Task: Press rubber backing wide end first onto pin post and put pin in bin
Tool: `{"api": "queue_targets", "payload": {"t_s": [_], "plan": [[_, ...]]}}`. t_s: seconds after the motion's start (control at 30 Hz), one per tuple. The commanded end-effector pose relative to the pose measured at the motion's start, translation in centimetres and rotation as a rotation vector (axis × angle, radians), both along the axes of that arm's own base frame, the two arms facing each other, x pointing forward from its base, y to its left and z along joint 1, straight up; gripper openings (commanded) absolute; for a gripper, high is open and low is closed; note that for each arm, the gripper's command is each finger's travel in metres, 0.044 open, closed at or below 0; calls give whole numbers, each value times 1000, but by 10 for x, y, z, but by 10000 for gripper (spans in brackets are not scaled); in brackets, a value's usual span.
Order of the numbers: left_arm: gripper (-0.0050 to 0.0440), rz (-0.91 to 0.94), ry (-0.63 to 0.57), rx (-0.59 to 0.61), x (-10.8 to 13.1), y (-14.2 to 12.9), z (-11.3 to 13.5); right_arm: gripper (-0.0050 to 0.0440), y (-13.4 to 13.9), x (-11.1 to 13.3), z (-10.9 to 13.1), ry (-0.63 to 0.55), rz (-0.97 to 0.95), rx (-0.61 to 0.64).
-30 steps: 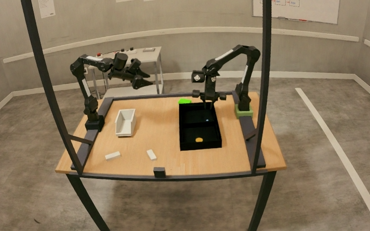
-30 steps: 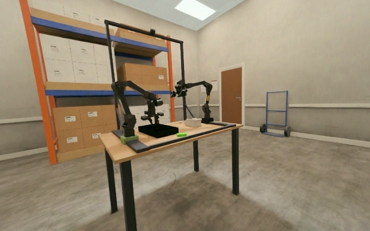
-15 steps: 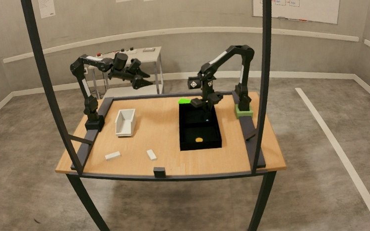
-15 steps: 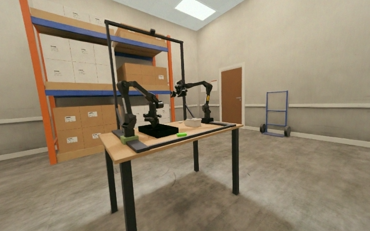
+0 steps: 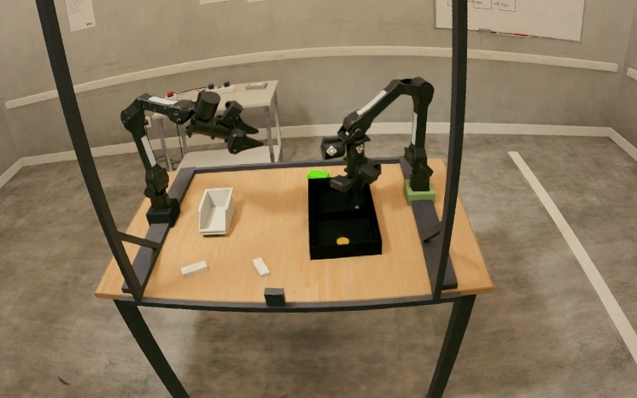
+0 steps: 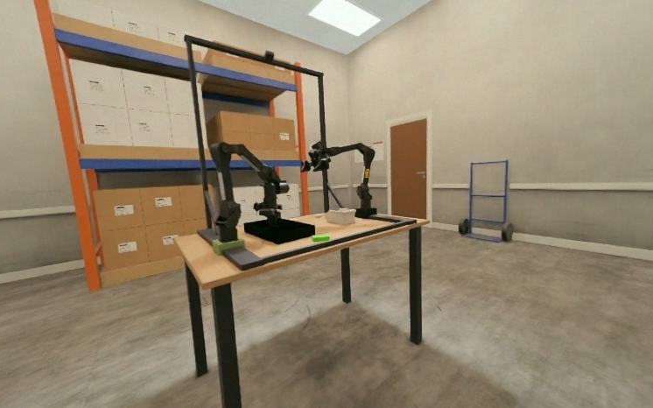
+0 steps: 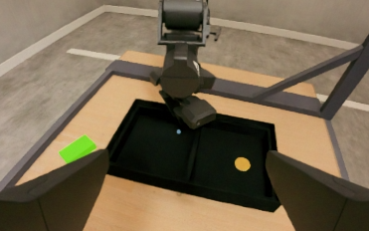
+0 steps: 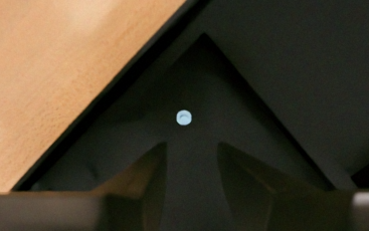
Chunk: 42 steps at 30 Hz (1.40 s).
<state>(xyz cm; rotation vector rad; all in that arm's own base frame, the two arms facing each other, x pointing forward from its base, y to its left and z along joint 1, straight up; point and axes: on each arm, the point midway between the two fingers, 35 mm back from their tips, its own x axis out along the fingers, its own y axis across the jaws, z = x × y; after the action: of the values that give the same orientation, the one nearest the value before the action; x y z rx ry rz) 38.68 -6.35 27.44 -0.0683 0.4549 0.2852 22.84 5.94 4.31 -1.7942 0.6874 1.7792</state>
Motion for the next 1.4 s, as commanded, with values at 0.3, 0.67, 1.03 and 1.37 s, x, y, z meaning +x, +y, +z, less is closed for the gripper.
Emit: {"api": "queue_targets", "payload": {"t_s": [0.3,0.67,1.03,1.37], "plan": [[440,0,-21,-8,-1,0,9,130,-1,-3,-35,12,7,-6],[440,0,-21,-8,-1,0,9,130,-1,-4,-47,12,7,-6],[440,0,-21,-8,-1,0,9,30,0,1,-43,-5,6,0],[440,0,-21,-8,-1,0,9,0,0,1,-43,-5,6,0]]}}
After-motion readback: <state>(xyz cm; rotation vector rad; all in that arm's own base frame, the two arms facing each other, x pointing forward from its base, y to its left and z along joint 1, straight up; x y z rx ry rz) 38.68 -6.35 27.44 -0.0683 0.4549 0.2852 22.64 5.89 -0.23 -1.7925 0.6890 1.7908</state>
